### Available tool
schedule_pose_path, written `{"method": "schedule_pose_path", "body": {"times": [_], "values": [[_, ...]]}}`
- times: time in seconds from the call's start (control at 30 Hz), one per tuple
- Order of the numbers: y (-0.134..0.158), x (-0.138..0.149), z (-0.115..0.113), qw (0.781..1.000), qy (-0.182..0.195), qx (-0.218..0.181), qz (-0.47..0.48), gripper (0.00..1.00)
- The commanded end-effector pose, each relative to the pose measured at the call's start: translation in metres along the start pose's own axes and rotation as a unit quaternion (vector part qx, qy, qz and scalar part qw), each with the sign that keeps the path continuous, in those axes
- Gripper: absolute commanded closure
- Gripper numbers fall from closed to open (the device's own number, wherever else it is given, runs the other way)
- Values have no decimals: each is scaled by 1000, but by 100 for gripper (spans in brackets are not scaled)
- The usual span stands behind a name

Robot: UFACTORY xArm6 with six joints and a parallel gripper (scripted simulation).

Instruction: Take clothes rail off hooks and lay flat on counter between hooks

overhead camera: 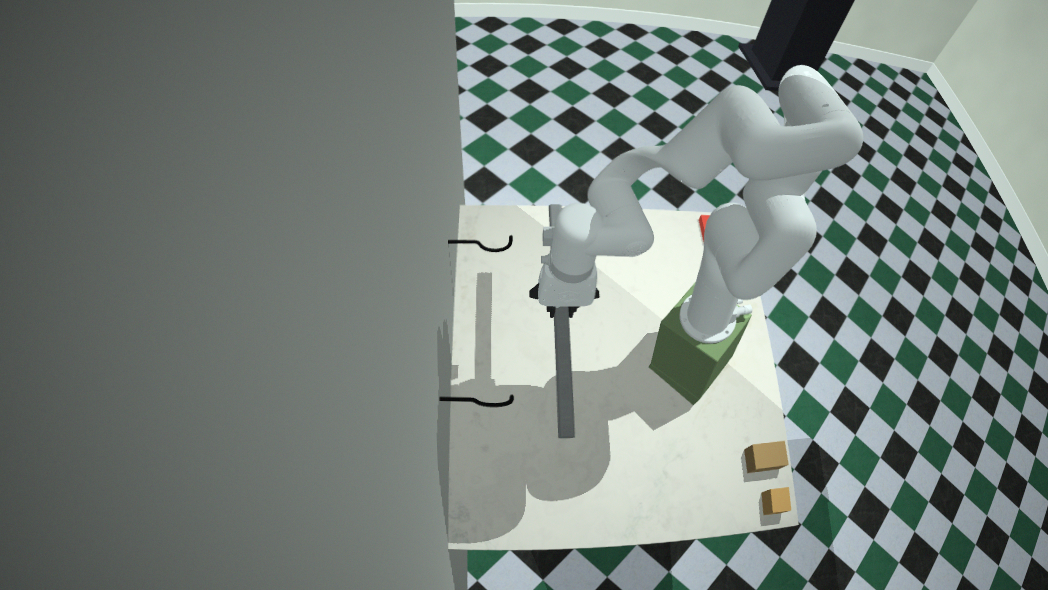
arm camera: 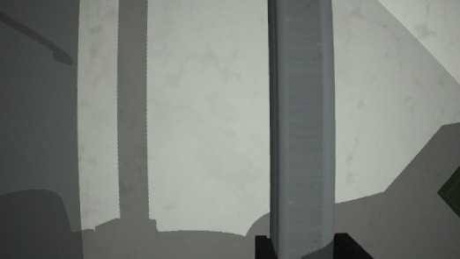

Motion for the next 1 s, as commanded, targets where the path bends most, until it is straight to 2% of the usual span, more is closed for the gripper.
{"method": "schedule_pose_path", "body": {"times": [0.0, 0.97], "values": [[0, -2, 4, 1000, -2, 0, 0, 100], [0, -2, 50, 1000, -2, 0, 0, 100]]}}
Point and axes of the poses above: the point where the finger pads meet when closed, its own z axis out along the fingers, its own x axis across the jaws, y = z × x, the point moved 1 cm from there along -z, back along the fingers
